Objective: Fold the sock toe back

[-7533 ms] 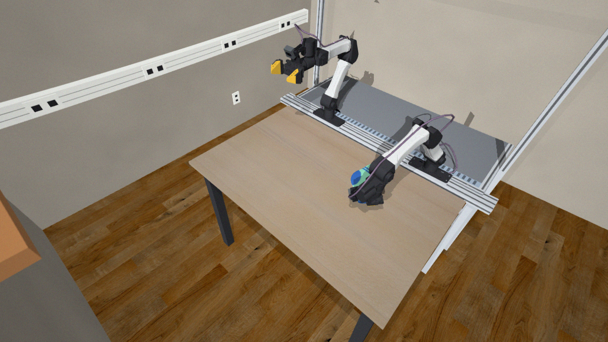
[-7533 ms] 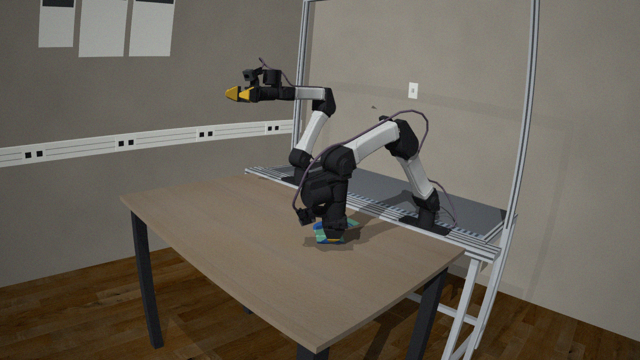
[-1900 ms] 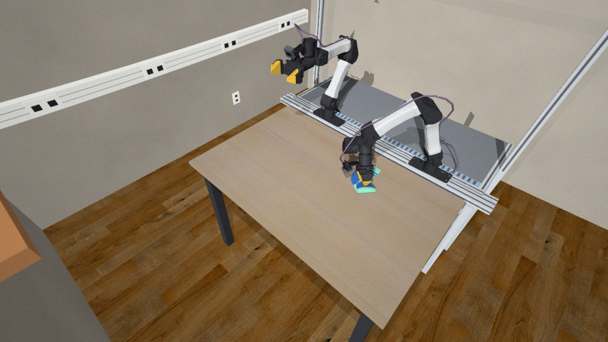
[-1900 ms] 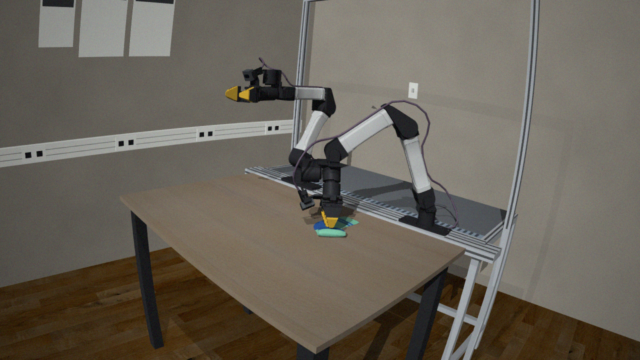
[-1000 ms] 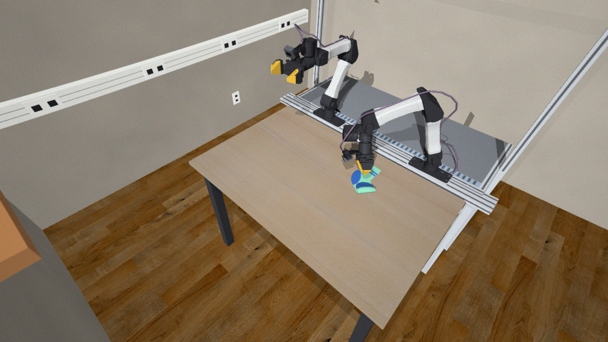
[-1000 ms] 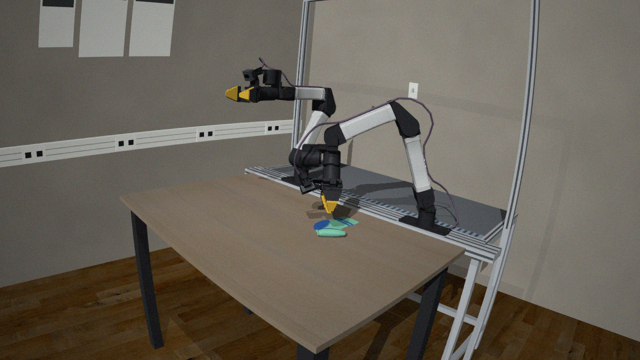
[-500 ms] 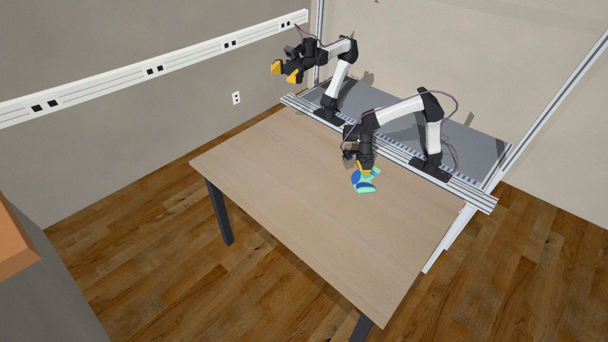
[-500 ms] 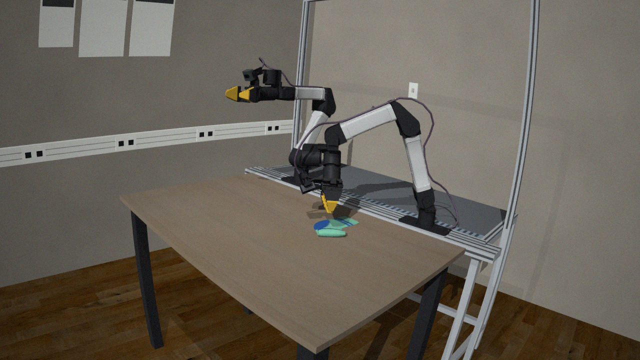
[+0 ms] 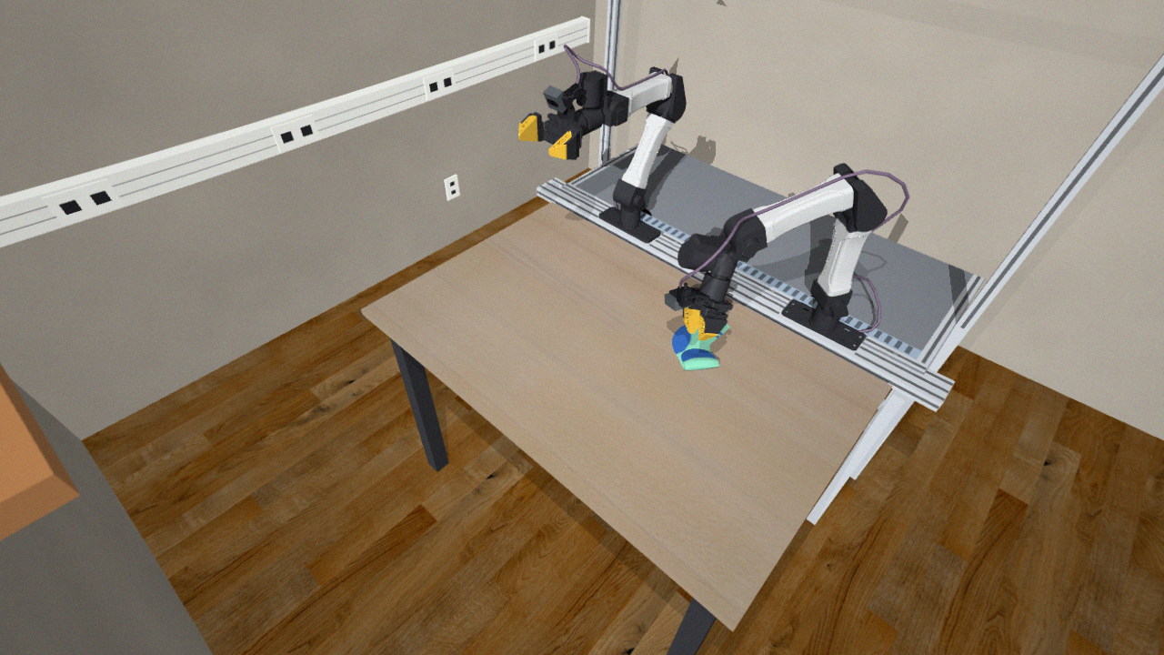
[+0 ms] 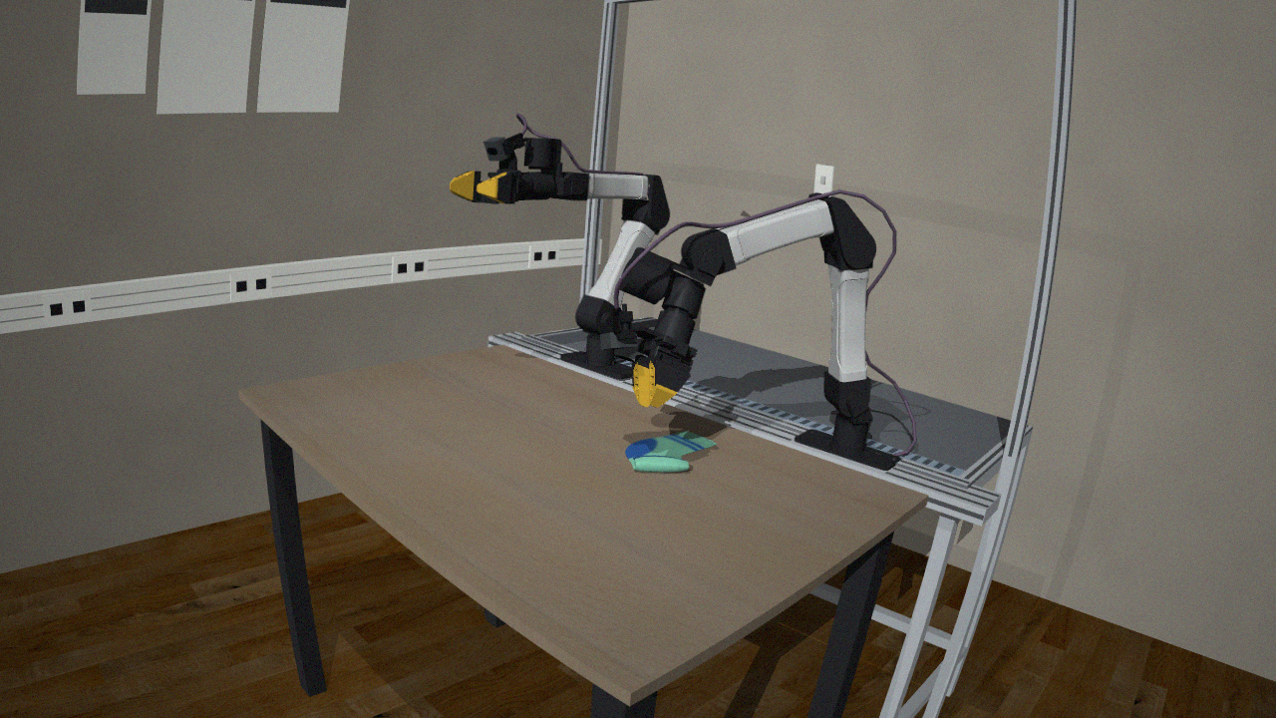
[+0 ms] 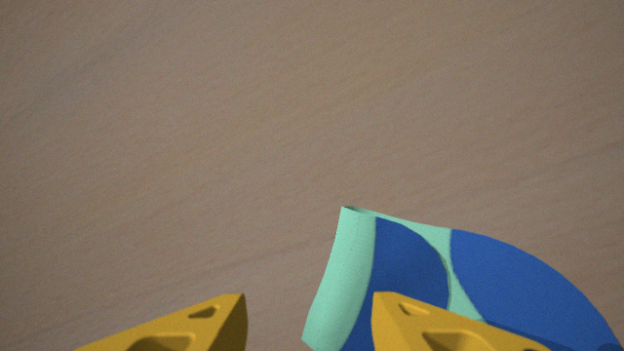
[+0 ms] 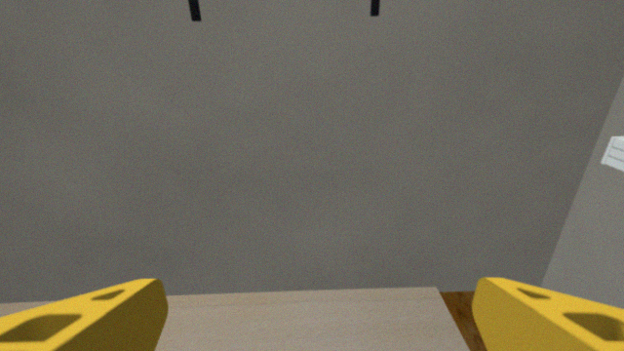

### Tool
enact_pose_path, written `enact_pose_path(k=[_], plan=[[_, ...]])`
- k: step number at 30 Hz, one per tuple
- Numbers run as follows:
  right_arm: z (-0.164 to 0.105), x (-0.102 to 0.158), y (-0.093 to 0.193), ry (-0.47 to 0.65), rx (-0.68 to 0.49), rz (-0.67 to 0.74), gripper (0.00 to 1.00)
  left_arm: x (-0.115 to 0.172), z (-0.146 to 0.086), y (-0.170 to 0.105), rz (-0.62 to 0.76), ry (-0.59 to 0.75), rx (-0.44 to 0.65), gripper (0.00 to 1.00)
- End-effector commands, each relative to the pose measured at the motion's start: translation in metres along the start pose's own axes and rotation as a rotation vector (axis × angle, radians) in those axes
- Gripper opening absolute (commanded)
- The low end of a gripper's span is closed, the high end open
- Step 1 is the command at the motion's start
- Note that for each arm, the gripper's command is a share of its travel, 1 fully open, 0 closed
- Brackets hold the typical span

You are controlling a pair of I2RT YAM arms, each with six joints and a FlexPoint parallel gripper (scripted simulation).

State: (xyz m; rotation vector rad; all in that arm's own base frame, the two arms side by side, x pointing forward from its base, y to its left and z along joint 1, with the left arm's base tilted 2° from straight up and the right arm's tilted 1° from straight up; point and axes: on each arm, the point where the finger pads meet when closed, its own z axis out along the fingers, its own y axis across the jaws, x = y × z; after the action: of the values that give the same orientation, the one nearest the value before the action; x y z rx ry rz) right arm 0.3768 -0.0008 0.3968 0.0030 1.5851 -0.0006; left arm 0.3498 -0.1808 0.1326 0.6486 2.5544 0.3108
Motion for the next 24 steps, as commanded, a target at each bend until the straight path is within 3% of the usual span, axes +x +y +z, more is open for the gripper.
enact_pose_path(k=[1, 4, 10, 13, 18, 24], plan=[[-0.006, -0.010, 0.004, -0.035, -0.013, -0.010, 1.00, -0.023, -0.013, 0.020, -0.091, -0.143, 0.041, 0.39], [0.000, 0.001, 0.006, 0.002, -0.019, -0.010, 1.00, -0.033, -0.021, 0.039, -0.152, -0.214, 0.048, 0.39], [-0.003, -0.013, 0.007, -0.033, -0.023, -0.010, 1.00, -0.048, -0.041, 0.076, -0.256, -0.352, 0.050, 0.39], [-0.003, -0.010, 0.002, -0.028, -0.008, -0.007, 1.00, -0.049, -0.041, 0.081, -0.268, -0.367, 0.049, 0.39], [-0.008, -0.027, 0.003, -0.067, -0.013, -0.010, 1.00, -0.057, -0.065, 0.115, -0.342, -0.489, 0.030, 0.39], [-0.002, -0.017, 0.001, -0.043, -0.010, -0.010, 1.00, -0.063, -0.093, 0.151, -0.405, -0.629, 0.006, 0.39]])
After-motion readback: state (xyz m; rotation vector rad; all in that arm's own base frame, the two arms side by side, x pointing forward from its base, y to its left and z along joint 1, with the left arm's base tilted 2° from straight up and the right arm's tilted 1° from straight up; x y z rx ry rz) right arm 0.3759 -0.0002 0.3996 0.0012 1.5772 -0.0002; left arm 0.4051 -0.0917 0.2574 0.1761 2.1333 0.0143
